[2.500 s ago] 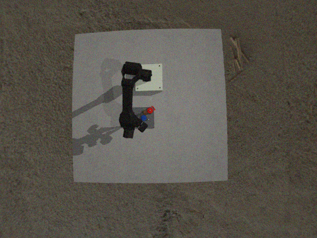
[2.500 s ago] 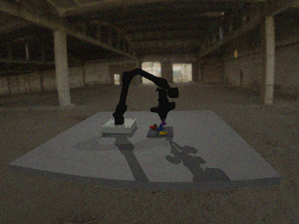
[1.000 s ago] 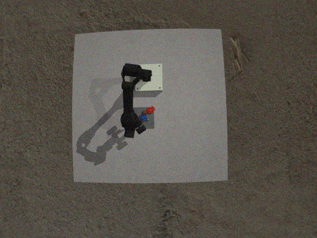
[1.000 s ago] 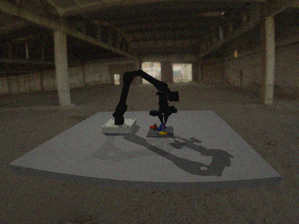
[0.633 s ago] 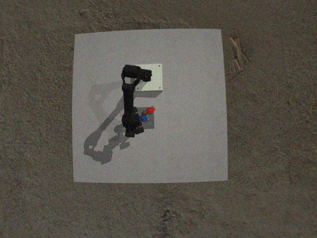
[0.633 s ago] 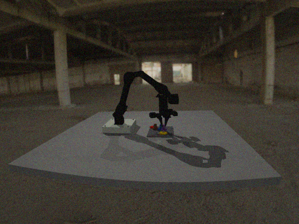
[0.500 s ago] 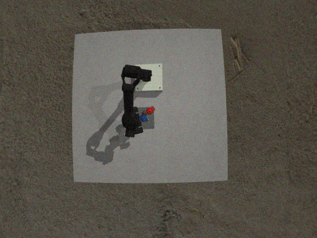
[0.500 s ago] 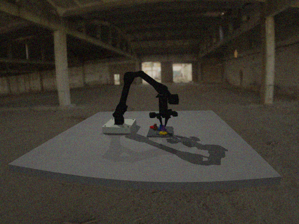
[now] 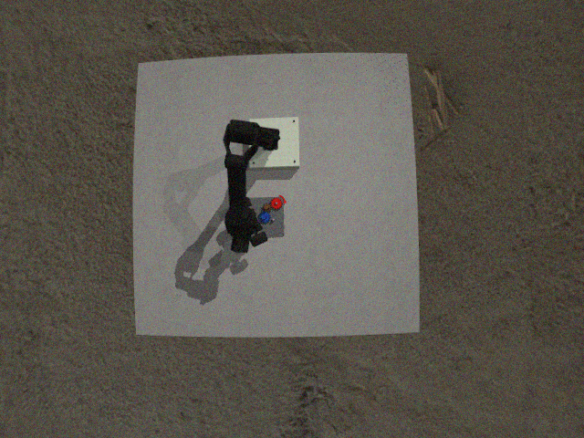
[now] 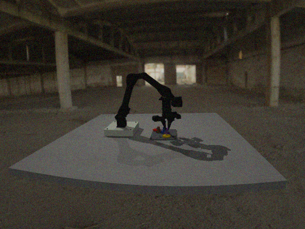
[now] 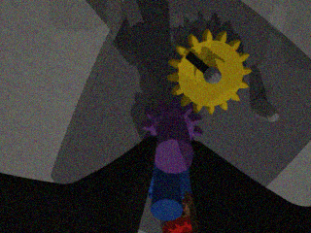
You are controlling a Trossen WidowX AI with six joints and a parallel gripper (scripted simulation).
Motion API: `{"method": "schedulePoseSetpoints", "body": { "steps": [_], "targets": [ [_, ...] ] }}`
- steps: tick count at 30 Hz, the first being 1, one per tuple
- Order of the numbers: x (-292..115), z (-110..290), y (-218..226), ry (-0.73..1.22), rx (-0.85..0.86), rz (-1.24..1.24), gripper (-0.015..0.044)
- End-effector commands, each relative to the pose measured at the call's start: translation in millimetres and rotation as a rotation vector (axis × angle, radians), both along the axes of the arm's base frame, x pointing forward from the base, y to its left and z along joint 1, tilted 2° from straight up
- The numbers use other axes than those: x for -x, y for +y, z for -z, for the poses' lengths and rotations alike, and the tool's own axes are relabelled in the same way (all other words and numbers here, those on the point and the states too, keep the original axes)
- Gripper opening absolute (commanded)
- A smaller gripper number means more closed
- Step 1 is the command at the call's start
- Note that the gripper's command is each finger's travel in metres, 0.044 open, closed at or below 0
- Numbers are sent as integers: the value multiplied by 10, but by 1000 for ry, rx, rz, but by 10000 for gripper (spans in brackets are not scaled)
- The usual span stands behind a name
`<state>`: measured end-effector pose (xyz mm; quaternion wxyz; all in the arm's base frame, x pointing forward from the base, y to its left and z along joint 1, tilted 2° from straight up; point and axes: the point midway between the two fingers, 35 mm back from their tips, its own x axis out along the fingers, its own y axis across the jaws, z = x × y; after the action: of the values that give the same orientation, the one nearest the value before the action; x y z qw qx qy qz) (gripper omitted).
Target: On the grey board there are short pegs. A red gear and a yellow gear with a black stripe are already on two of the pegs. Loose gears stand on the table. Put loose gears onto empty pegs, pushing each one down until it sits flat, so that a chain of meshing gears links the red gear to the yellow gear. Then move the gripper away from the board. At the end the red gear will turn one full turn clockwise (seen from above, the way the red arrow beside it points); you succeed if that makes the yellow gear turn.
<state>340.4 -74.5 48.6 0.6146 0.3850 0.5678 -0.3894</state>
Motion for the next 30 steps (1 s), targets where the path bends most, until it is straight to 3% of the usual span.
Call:
{"method": "schedulePoseSetpoints", "body": {
  "steps": [1,8,17,22,30],
  "targets": [
    [6,14,7,4,1,-90,0],
    [3,28,-3,11,10,-254,0],
    [-3,48,4,6,4,-135,0],
    [1,28,5,4,1,-84,131],
    [8,-201,12,1,-3,-15,140]
  ]
}}
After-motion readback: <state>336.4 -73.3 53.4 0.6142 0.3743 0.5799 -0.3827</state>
